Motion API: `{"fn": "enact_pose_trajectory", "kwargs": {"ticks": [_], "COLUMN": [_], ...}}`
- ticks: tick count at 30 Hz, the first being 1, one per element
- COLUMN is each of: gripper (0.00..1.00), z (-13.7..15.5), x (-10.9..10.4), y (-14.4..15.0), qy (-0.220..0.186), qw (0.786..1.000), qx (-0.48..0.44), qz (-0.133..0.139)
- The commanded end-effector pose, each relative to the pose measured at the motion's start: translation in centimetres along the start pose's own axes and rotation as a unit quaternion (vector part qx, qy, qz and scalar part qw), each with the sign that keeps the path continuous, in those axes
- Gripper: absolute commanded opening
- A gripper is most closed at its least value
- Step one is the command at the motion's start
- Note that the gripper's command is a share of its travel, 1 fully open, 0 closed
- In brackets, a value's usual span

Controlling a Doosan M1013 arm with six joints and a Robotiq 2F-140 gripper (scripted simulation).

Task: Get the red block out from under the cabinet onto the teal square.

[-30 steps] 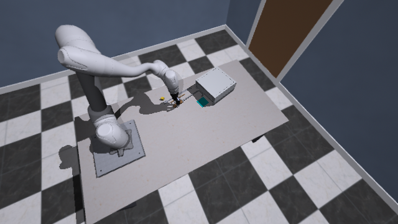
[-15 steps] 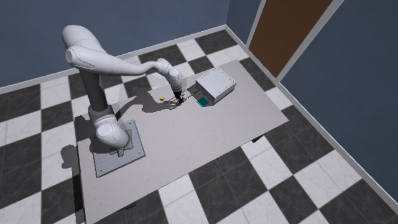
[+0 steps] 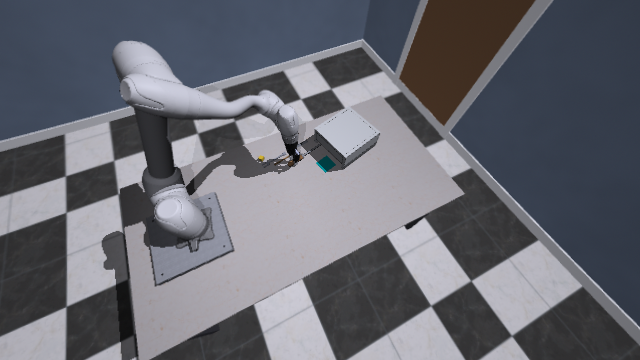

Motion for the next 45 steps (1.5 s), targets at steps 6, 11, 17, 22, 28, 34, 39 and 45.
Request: {"fn": "enact_pose_trajectory", "kwargs": {"ticks": [6,11,17,22,28,34,39,45], "gripper": [0.0,0.0,0.0,0.0,0.0,0.0,0.0,0.0], "z": [-2.6,-4.1,-5.3,-6.7,-8.2,-9.1,-10.1,-11.1], "x": [0.2,0.2,0.2,0.2,0.2,0.2,0.2,0.2], "y": [-0.4,-0.6,-0.7,-0.8,-1.0,-1.1,-1.2,-1.3], "qy": [-0.003,-0.003,-0.003,-0.003,-0.003,-0.003,-0.003,-0.003], "qw": [1.0,1.0,1.0,1.0,1.0,1.0,1.0,1.0], "qx": [0.004,0.004,0.004,0.005,0.005,0.005,0.005,0.005], "qz": [-0.001,-0.001,-0.001,-0.001,-0.001,-0.001,-0.001,-0.001]}}
Point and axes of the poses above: the point where the finger pads meet when closed, its own x axis out along the fingers, its own y axis across the jaws, z = x × y, the point moved 8 cm from there along -x, back along the fingers, and after that the axes turned 6 degrees about x, right-handed, at the moved point
